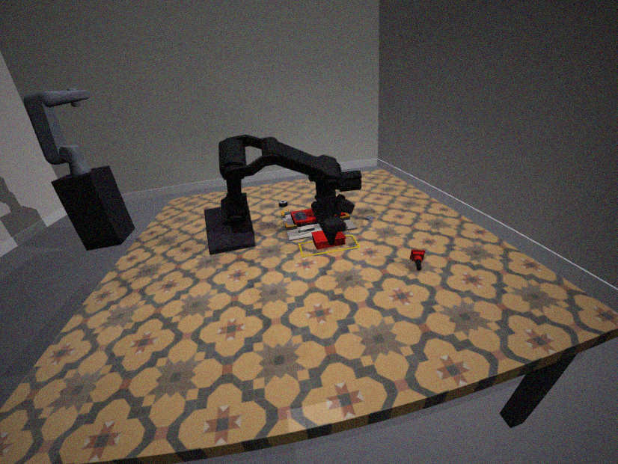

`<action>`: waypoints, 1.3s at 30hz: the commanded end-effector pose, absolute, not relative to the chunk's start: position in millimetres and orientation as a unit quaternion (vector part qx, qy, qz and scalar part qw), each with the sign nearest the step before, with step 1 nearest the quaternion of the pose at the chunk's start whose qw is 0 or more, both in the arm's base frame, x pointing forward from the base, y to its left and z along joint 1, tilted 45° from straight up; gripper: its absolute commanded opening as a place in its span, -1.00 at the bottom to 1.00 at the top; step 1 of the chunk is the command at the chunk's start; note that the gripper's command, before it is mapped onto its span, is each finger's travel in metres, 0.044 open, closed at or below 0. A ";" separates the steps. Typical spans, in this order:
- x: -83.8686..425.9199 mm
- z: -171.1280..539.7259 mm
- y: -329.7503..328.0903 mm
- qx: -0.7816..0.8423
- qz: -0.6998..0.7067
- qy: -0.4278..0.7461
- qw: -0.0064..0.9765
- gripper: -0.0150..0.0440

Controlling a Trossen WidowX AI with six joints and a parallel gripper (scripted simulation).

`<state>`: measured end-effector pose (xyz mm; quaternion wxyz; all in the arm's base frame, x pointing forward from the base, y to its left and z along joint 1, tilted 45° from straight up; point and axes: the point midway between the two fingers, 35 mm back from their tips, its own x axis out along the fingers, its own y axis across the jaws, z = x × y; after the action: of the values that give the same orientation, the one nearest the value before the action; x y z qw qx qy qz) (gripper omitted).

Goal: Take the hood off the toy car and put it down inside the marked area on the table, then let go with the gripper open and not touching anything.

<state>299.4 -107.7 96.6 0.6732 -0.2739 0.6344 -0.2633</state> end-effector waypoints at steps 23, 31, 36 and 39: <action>299.7 87.3 -117.1 -0.277 -0.262 0.635 0.671 -0.49; 300.0 88.1 -117.0 -0.275 -0.264 0.634 0.673 -0.05; 300.0 88.1 -117.0 -0.275 -0.264 0.634 0.673 0.40; 300.0 88.1 -117.0 -0.275 -0.264 0.634 0.673 0.67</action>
<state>299.9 -117.2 87.8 0.6726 -0.2751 0.6341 -0.2642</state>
